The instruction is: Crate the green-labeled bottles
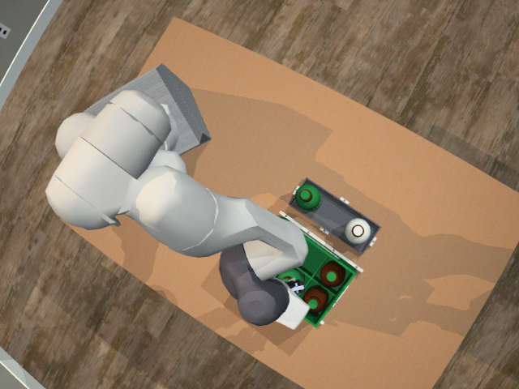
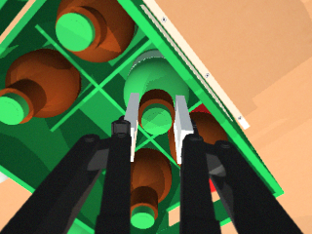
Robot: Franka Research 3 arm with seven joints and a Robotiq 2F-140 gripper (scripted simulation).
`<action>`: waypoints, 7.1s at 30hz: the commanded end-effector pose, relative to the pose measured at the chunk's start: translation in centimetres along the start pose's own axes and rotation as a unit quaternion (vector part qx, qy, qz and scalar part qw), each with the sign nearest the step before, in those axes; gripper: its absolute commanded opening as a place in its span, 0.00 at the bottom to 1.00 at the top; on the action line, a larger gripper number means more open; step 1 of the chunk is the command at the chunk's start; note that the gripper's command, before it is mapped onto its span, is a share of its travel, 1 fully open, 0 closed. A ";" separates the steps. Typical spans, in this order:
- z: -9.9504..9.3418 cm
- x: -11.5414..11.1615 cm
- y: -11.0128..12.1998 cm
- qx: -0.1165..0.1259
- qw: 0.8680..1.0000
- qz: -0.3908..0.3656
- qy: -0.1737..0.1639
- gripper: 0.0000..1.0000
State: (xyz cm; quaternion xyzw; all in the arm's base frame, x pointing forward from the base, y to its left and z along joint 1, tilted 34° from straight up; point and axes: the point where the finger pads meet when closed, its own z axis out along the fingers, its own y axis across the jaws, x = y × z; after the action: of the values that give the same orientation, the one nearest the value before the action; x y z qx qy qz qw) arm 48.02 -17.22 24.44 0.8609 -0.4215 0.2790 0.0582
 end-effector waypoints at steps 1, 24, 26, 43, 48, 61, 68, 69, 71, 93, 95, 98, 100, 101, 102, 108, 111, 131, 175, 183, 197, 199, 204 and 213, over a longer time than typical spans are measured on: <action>-0.2 0.4 -0.3 0.002 1.000 -0.004 0.005 0.00; -0.2 0.4 -0.3 0.002 1.000 -0.004 0.005 0.00; -0.2 0.4 -0.3 0.002 1.000 -0.004 0.005 0.00; -0.2 0.4 -0.3 0.002 1.000 -0.004 0.005 0.38; -0.2 0.4 -0.3 0.002 1.000 -0.004 0.005 0.38; -0.2 0.4 -0.3 0.002 1.000 -0.004 0.005 0.38; -0.2 0.4 -0.3 0.002 1.000 -0.004 0.005 0.38; -0.2 0.4 -0.3 0.002 1.000 -0.004 0.005 0.38; -0.2 0.4 -0.3 0.002 1.000 -0.004 0.005 0.38; -0.2 0.4 -0.3 0.002 1.000 -0.004 0.005 0.38; -0.2 0.4 -0.3 0.002 1.000 -0.004 0.005 0.38; -0.2 0.4 -0.3 0.002 1.000 -0.004 0.005 0.38; -0.2 0.4 -0.3 0.002 1.000 -0.004 0.005 0.38; -0.2 0.4 -0.3 0.002 1.000 -0.004 0.005 0.38; -0.2 0.4 -0.3 0.002 1.000 -0.004 0.005 0.38; -0.2 0.4 -0.3 0.002 1.000 -0.004 0.005 0.38; -0.2 0.4 -0.3 0.002 1.000 -0.004 0.005 0.38; -2.4 0.4 -0.3 0.002 1.000 -0.004 0.005 0.38; -8.5 0.3 -0.3 0.002 1.000 -0.004 0.005 0.00; -8.5 0.3 -0.3 0.002 1.000 -0.004 0.005 0.00; -8.5 0.3 -0.3 0.002 1.000 -0.004 0.005 0.00; -8.5 0.3 -0.3 0.002 1.000 -0.004 0.005 0.00; -8.5 0.3 -0.3 0.002 1.000 -0.004 0.005 0.00; -8.5 -6.7 -5.3 0.008 1.000 -0.009 -0.004 0.00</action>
State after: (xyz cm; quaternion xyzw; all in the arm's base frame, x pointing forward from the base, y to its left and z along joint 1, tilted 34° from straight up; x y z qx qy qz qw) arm 45.00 -11.48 30.40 0.8700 -0.4009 0.2803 0.0613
